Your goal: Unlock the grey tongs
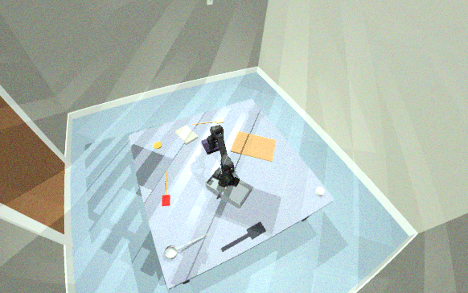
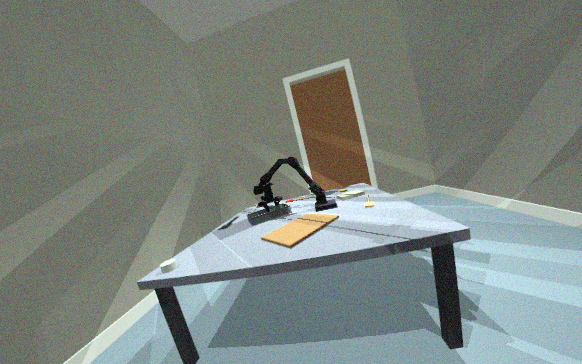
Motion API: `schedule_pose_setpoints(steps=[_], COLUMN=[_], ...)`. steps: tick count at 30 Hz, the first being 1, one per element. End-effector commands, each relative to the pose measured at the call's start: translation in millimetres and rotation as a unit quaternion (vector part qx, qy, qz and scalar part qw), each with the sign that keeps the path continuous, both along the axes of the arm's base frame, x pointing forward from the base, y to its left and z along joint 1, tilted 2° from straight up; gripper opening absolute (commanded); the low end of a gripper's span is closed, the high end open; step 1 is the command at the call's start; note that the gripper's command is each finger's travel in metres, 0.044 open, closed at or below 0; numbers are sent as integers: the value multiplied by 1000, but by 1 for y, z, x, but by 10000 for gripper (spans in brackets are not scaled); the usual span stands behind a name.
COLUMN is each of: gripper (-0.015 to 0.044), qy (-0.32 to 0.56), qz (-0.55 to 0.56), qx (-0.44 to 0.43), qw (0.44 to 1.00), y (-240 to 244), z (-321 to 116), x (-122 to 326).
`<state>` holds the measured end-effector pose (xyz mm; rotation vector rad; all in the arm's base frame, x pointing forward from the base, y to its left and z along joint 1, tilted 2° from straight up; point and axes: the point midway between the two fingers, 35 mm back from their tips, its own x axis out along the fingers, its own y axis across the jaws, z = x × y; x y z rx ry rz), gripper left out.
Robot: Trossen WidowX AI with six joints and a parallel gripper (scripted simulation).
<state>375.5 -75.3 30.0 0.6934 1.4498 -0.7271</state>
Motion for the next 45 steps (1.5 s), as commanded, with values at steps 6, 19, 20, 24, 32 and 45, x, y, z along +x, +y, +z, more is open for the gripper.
schedule_pose_setpoints(steps=[6, 19, 20, 24, 32, 45], gripper=[118, 32, 5, -100, -150, -150], qy=[0, 0, 0, 0, -1, 1], qz=[0, 0, 0, 0, 0, 36], qx=[0, 0, 0, 0, 1, 3], qw=[1000, 1000, 1000, 1000, 1000, 999], y=[0, 0, 0, 0, 1, 21], z=[1, 1, 1, 1, 50, 48], x=[0, 0, 0, 0, 0, 1])
